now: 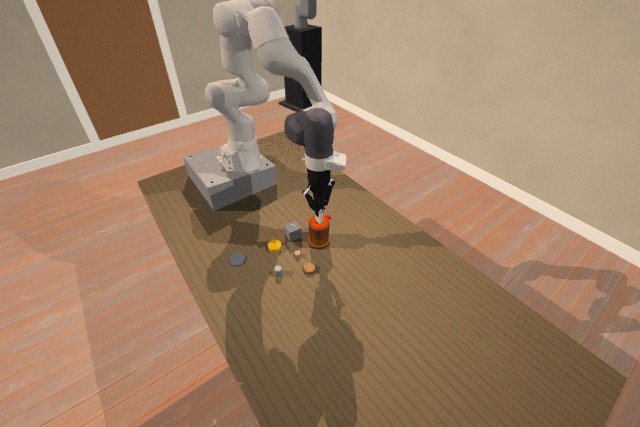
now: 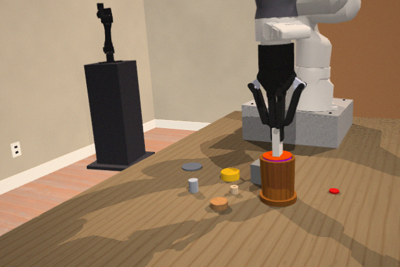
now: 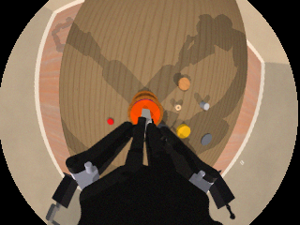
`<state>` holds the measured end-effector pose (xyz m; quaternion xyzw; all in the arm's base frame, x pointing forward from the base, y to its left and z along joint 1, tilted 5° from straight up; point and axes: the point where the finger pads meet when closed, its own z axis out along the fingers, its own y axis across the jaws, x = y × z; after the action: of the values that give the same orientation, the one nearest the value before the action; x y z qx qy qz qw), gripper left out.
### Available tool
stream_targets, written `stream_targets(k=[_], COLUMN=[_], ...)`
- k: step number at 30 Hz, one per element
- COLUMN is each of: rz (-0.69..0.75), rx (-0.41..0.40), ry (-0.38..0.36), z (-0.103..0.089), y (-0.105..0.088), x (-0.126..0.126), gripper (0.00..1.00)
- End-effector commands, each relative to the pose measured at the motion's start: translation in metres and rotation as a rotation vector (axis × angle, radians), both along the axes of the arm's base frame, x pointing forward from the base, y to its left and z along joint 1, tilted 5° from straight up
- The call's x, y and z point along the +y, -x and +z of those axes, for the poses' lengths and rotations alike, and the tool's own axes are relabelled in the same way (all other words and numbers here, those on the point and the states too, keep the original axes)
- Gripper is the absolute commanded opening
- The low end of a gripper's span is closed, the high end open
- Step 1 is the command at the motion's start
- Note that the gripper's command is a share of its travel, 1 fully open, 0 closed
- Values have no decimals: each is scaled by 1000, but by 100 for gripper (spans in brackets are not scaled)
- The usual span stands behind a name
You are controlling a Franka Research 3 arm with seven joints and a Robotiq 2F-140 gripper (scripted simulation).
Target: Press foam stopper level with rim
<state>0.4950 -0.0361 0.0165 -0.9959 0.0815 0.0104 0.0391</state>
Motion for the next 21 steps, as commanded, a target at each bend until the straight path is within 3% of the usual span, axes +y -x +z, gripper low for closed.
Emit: stream_targets(k=[1,21], rz=[-5,-5], rx=[7,7], ry=[0,0], z=[-6,-16], y=[4,6], x=[1,2], gripper=[0,0])
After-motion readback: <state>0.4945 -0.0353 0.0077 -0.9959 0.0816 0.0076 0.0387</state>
